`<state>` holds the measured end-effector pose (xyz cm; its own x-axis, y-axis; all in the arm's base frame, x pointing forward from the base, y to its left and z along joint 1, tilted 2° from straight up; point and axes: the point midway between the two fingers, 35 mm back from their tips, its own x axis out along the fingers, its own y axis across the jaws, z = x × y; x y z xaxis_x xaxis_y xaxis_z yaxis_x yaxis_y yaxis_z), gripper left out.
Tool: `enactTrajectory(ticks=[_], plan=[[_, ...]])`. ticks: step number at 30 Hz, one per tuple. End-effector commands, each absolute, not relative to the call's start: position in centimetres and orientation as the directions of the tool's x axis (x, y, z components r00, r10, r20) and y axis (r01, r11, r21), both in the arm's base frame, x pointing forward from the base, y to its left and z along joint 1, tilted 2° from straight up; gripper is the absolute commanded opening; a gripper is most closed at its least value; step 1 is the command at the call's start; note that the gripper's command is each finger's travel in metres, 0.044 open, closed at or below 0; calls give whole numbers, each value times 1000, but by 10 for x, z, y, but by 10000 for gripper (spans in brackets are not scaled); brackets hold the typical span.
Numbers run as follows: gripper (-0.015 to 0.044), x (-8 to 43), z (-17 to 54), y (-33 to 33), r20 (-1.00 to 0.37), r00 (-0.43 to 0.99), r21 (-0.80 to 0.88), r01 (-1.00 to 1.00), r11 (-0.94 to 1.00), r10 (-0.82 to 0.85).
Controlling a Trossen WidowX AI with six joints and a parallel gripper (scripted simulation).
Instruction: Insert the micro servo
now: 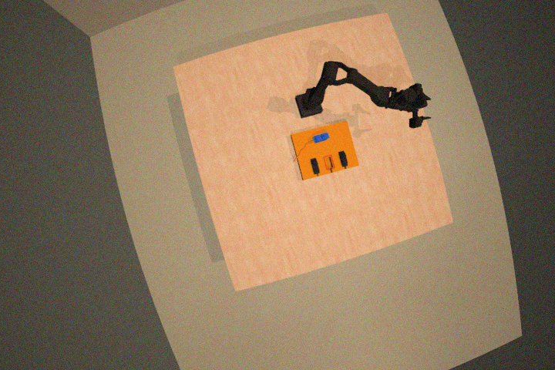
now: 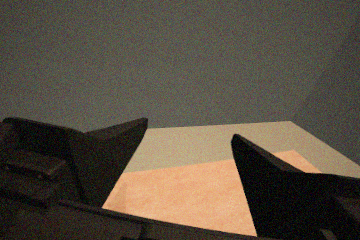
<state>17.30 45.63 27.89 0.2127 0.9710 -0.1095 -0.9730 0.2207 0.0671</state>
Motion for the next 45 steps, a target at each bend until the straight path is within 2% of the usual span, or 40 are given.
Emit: enactTrajectory(ticks=[1,2,11,23,34,45], plan=[[426,174,278,456,-112,215,70,-972,224,970],[440,176,277,455,-118,220,77,-970,230,968],[440,219,253,422,-249,327,217,-898,382,912],[440,269,218,362,-437,441,395,-689,608,784],[440,297,188,301,-596,490,496,-398,772,636],[440,309,163,235,-732,488,520,-53,853,476]])
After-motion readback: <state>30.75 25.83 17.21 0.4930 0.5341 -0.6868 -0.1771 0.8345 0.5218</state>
